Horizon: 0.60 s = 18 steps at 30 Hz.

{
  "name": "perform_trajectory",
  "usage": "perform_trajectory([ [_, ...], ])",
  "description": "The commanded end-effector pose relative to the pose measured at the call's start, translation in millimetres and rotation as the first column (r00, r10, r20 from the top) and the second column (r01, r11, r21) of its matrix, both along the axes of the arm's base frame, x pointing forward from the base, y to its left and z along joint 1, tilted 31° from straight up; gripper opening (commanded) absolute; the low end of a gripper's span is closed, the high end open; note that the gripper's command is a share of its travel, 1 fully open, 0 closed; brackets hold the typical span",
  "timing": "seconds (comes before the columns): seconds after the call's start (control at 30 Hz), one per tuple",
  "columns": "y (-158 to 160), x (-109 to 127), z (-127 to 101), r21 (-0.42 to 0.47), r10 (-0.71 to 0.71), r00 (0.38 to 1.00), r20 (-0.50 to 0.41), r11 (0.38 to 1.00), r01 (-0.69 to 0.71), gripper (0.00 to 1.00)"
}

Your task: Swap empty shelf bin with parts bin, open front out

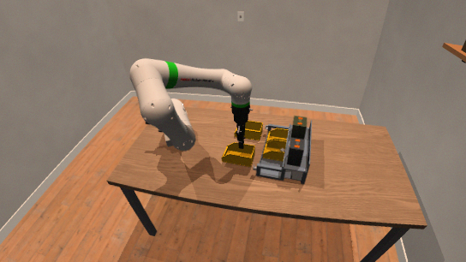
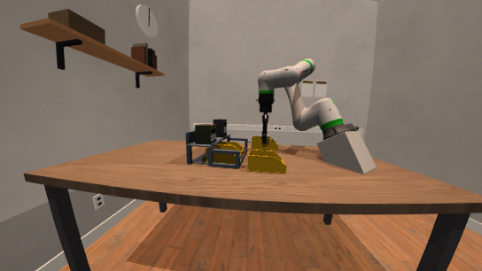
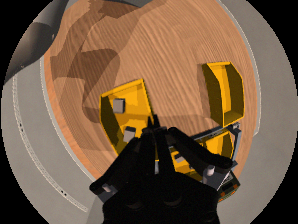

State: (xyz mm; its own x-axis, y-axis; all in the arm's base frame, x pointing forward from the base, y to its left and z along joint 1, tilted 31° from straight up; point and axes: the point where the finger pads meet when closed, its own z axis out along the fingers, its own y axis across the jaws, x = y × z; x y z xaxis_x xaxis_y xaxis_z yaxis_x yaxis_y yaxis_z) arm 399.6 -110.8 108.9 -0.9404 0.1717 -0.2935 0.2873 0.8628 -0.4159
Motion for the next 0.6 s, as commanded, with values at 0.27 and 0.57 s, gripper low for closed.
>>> perform_trajectory([
  [0.27, -4.4, 25.2, 8.1, 0.0, 0.001, 1.0, 0.001, 1.0, -0.001, 0.1],
  [0.57, -4.4, 25.2, 8.1, 0.0, 0.001, 1.0, 0.001, 1.0, -0.001, 0.1],
])
